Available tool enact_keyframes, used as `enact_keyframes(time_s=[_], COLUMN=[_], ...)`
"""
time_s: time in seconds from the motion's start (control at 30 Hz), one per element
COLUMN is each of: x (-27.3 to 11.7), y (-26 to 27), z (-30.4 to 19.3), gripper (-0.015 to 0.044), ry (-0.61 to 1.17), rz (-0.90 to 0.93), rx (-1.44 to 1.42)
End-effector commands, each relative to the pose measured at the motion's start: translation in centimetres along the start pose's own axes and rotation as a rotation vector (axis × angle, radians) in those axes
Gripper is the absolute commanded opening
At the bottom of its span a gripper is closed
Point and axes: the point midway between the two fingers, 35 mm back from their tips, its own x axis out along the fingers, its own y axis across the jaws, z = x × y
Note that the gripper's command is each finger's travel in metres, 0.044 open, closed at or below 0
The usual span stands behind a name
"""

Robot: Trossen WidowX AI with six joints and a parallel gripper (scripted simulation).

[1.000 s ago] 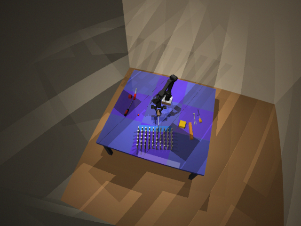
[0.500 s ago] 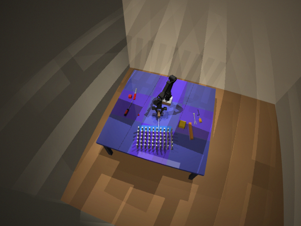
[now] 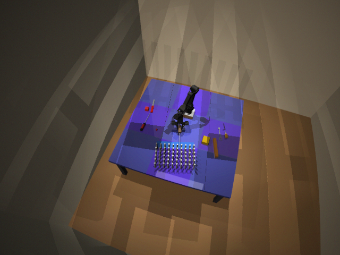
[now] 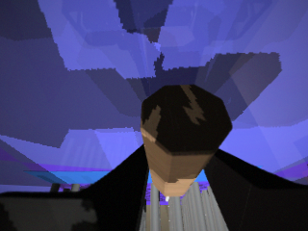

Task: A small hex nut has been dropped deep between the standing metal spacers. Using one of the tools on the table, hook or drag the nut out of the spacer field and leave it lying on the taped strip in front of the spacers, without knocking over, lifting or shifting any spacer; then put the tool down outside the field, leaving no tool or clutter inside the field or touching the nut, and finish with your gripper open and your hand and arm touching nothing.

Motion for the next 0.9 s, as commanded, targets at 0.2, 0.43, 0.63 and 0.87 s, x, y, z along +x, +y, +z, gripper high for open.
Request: enact_keyframes(time_s=[0.2, 0.43, 0.63, 0.87], x=[0.3, 0.6, 0.8, 1.1], y=[0.3, 0.3, 0.3, 0.3], z=[-1.2, -1.7, -2.1, -2.6], gripper=[0.0000, 0.0000, 0.0000, 0.0000], ry=[0.012, 0.013, 0.013, 0.014], rz=[0.007, 0.007, 0.007, 0.007], rx=[-0.003, -0.003, -0.003, -0.003])
